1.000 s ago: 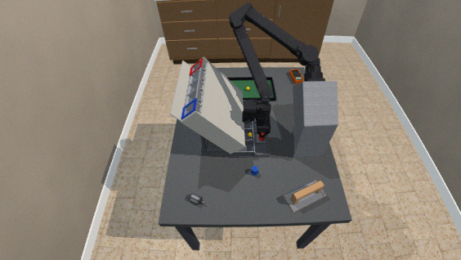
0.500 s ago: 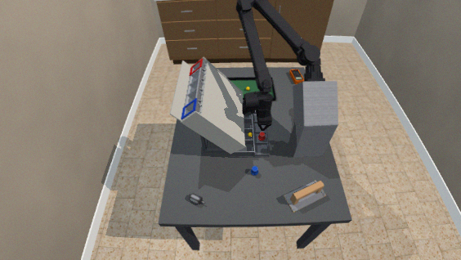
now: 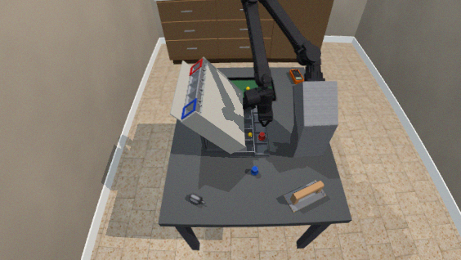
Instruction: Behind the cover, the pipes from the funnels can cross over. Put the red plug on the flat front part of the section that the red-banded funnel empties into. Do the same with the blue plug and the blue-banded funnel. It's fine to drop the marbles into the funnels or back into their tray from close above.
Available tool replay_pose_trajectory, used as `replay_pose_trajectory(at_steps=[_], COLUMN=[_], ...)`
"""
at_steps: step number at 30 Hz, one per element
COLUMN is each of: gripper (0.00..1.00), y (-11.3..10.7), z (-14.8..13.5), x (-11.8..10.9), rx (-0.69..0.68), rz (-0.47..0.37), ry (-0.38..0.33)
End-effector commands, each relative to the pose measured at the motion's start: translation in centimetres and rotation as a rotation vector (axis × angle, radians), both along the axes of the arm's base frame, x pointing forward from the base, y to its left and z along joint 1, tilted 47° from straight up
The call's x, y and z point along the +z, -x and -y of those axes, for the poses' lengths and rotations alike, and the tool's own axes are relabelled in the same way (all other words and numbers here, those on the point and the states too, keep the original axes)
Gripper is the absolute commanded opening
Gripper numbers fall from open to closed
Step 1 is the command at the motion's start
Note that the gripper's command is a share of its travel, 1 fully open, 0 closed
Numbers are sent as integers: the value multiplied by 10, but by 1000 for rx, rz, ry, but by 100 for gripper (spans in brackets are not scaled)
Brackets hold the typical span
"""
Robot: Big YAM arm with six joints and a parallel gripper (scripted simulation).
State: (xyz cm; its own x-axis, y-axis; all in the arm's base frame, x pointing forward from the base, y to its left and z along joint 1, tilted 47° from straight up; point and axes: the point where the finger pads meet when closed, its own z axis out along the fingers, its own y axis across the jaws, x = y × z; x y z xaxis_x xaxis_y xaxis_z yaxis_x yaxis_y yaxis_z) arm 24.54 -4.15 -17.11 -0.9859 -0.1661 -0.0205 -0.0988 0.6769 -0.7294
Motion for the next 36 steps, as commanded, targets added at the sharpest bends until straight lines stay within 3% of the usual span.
replay_pose_trajectory(at_steps=[1,32,36], gripper=[59,56,56], y=[-5,-5,0], z=[-9,-9,3], x=[3,4,7], rx=[7,12,-9], rz=[19,17,-3], ry=[-6,-6,1])
